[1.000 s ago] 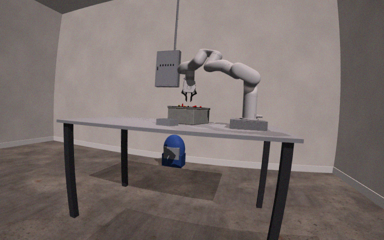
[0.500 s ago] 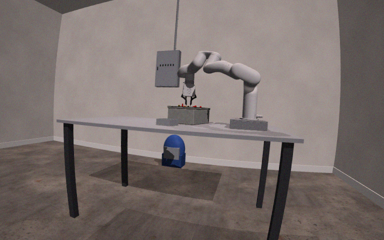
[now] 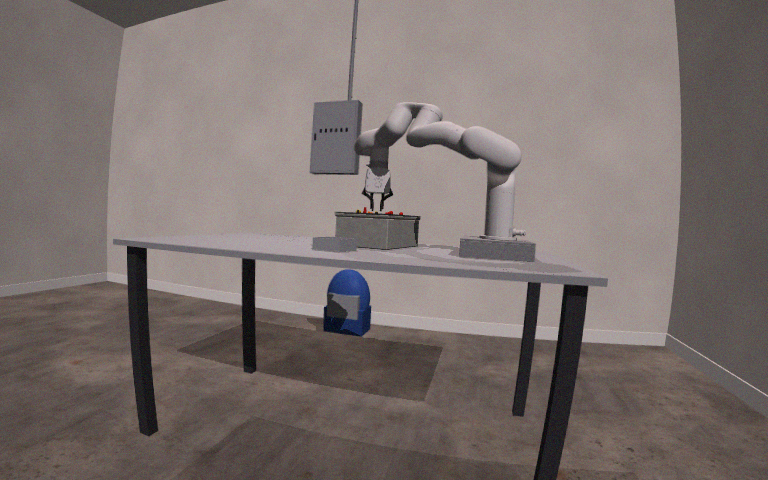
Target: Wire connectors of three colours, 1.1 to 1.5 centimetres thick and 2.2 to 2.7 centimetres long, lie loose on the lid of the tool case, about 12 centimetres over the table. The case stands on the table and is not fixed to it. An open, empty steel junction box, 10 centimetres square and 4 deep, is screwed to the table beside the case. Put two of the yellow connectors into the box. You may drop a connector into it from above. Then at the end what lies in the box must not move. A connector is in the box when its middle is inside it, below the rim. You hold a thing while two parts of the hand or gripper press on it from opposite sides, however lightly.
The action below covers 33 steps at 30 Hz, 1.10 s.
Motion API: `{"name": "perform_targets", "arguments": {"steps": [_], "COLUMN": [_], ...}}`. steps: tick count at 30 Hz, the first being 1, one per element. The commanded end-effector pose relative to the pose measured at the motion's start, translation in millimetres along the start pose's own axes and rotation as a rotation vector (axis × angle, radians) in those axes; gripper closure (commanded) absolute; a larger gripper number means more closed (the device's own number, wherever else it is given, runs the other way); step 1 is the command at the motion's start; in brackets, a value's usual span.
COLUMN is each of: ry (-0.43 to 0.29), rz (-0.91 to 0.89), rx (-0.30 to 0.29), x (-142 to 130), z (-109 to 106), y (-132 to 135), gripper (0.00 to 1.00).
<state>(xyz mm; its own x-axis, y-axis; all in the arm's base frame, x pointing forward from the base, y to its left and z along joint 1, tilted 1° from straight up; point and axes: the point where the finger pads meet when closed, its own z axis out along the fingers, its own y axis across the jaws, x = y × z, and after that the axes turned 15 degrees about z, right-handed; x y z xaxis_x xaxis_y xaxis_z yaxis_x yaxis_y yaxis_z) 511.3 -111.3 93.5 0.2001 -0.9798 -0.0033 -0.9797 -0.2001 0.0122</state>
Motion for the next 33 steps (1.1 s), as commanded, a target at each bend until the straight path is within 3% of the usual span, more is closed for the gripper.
{"name": "perform_targets", "arguments": {"steps": [1,9,21,22,33], "ry": [0.002,0.002,0.002,0.002,0.002], "rz": [0.0,0.0,0.0,0.0,0.0], "rx": [0.003,0.003,0.003,0.003,0.003], "x": [1,1,1,1,1], "z": [-2,15,15,15,15], "y": [-1,-1,-1,-1,-1], "gripper": [0.71,0.71,0.71,0.98,0.98]}}
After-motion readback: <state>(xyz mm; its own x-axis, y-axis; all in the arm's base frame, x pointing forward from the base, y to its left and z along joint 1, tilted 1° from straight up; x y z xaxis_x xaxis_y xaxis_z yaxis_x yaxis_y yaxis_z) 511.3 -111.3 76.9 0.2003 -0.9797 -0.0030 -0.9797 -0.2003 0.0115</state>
